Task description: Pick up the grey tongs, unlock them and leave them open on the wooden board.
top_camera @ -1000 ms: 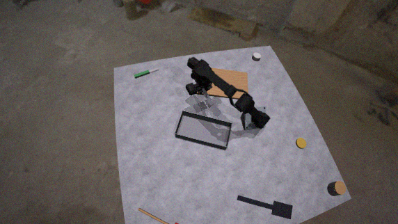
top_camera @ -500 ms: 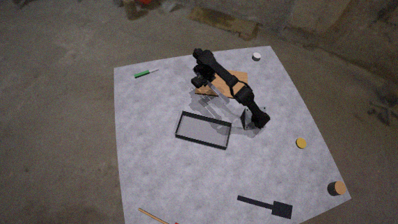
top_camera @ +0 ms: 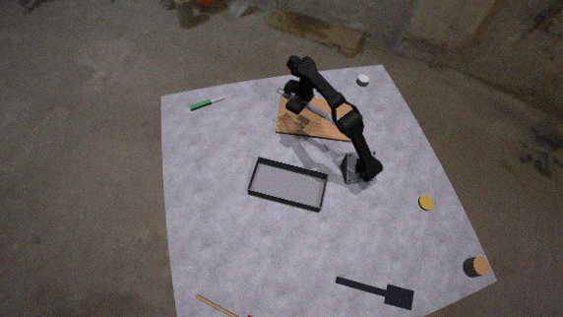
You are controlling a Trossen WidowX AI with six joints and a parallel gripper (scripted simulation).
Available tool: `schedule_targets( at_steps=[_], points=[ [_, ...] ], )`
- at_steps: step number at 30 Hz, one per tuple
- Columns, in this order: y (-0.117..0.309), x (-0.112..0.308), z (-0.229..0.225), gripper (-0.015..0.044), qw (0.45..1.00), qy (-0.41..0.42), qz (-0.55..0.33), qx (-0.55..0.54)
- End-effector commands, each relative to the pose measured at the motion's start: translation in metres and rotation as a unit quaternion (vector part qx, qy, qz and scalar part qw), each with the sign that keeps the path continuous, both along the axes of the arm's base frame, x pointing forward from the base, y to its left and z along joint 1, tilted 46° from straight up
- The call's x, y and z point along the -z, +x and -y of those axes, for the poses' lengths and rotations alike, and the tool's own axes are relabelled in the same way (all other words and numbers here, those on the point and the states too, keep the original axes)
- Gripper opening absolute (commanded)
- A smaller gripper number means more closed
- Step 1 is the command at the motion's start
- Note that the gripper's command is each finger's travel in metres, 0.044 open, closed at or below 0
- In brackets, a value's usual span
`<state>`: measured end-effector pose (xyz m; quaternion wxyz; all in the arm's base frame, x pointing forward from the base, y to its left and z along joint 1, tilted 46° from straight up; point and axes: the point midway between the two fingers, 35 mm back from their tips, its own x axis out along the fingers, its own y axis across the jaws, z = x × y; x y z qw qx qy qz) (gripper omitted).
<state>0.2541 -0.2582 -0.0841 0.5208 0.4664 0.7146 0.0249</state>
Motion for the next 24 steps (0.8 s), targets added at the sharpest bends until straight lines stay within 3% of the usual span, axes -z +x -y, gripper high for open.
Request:
schedule_targets(
  at_steps=[1, 17, 24],
  points=[
    [-0.017, 0.011, 0.013, -0.0150, 0.999, -0.003, 0.032, -0.037],
    [-0.093, 0.052, 0.051, -0.0150, 0.972, 0.006, 0.160, -0.173],
    [-0.097, 0.053, 0.052, -0.0150, 0.970, 0.007, 0.165, -0.179]
  ],
)
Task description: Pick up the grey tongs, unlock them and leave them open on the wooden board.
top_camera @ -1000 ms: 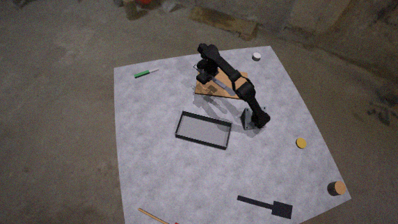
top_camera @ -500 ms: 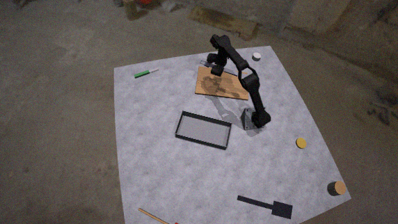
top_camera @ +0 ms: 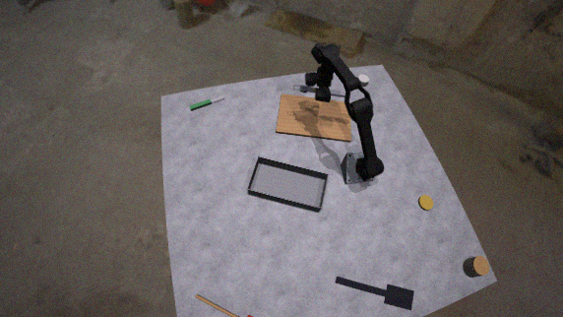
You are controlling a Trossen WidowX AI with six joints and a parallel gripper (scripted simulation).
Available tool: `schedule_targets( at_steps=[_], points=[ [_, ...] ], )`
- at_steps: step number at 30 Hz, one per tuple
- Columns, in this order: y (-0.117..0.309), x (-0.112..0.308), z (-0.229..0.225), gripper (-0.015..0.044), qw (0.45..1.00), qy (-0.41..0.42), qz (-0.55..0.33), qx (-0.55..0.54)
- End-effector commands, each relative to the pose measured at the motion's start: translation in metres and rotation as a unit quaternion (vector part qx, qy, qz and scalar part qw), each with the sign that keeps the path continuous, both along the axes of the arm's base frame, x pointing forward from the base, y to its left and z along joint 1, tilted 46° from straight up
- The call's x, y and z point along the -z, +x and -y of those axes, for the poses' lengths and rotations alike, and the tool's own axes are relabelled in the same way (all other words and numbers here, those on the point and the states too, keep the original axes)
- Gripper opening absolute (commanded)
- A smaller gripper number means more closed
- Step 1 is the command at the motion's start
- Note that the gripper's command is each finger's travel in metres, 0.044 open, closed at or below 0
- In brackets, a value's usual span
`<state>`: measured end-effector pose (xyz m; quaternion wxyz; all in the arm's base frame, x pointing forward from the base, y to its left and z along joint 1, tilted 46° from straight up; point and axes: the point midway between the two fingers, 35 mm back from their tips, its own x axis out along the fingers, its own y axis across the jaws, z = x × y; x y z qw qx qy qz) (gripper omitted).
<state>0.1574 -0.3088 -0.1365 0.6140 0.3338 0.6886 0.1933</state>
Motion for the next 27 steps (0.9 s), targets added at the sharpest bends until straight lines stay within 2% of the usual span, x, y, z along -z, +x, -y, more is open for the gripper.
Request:
schedule_targets(
  at_steps=[1, 8, 27],
  points=[
    [0.000, 0.001, 0.001, -0.0150, 1.000, -0.003, 0.004, -0.010],
    [0.000, 0.002, 0.002, -0.0150, 1.000, -0.005, 0.019, 0.008],
    [-0.005, -0.002, 0.019, -0.0150, 0.959, -0.049, 0.191, 0.205]
  ],
)
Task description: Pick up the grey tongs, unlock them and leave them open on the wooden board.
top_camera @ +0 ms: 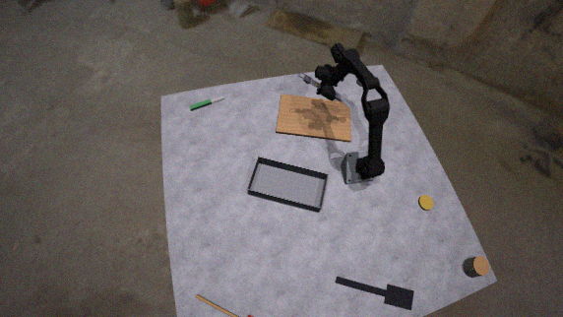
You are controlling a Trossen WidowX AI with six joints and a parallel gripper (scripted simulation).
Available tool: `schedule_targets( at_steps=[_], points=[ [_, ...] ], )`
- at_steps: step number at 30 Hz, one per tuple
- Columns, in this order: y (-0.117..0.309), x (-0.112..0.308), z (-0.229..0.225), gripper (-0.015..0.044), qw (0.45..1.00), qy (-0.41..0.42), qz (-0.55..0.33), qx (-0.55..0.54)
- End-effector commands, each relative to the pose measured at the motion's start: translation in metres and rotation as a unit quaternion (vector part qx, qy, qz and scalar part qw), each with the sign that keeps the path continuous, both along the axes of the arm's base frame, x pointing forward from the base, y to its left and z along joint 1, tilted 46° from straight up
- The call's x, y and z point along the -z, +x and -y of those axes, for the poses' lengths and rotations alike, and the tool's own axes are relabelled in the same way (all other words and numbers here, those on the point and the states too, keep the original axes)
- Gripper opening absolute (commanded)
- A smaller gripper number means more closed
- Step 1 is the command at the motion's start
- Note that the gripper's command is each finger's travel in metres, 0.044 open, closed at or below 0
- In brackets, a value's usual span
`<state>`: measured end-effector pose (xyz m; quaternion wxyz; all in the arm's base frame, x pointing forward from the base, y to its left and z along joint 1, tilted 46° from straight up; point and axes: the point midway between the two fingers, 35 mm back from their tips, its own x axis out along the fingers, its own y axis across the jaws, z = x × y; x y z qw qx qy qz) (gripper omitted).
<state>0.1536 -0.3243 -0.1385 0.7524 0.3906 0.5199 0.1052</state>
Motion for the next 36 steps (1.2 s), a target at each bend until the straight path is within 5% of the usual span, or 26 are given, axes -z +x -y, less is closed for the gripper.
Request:
schedule_targets(
  at_steps=[1, 22, 36],
  points=[
    [-0.002, -0.005, 0.005, -0.0150, 0.998, -0.014, 0.043, 0.041],
    [-0.028, -0.045, 0.023, -0.0150, 0.938, -0.099, 0.247, 0.223],
    [-0.029, -0.047, 0.023, -0.0150, 0.935, -0.102, 0.254, 0.228]
  ],
)
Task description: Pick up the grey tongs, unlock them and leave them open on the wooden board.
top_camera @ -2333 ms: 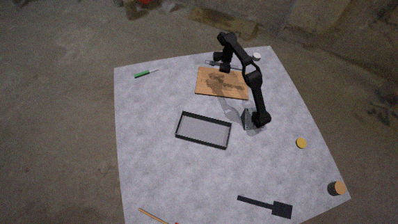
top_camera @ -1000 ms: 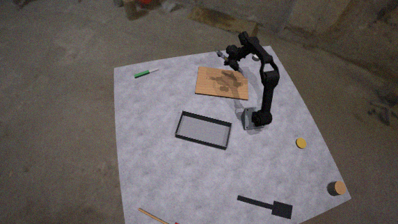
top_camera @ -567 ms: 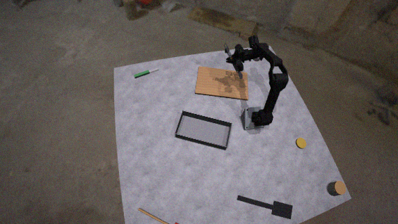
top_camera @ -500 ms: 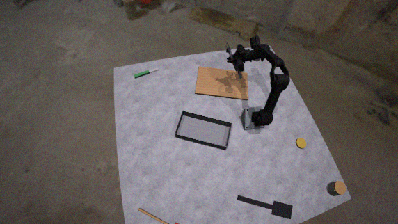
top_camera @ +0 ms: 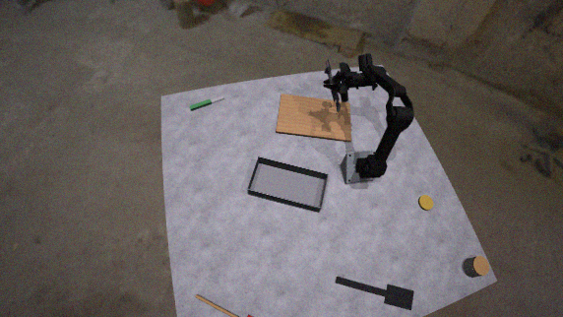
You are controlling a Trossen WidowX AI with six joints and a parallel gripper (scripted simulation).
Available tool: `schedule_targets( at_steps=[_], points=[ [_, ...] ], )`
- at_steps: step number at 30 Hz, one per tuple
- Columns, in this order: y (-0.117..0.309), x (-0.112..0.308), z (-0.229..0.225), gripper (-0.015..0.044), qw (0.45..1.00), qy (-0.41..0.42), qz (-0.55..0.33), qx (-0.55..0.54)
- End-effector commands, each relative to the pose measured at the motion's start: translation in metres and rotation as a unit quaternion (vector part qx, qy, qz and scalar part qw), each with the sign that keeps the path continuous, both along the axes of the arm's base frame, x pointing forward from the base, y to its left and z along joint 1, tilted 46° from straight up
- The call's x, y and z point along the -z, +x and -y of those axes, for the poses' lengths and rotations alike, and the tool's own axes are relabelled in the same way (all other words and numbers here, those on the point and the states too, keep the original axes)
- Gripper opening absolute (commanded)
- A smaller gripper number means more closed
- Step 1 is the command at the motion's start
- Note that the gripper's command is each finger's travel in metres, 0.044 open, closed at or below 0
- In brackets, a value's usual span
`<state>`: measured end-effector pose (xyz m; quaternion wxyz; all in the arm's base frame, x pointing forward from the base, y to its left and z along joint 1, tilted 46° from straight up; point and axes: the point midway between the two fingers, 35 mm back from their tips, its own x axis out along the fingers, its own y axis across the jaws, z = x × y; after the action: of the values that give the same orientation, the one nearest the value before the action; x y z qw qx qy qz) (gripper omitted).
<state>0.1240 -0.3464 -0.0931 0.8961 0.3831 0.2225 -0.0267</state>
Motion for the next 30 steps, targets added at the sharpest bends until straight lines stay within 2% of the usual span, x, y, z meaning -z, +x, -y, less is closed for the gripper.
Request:
schedule_targets(
  at_steps=[1, 30],
  points=[
    [0.0005, -0.0015, 0.0008, -0.0150, 1.000, -0.004, 0.005, 0.001],
    [0.0044, 0.0040, 0.0001, -0.0150, 1.000, 0.007, -0.015, -0.016]
  ],
)
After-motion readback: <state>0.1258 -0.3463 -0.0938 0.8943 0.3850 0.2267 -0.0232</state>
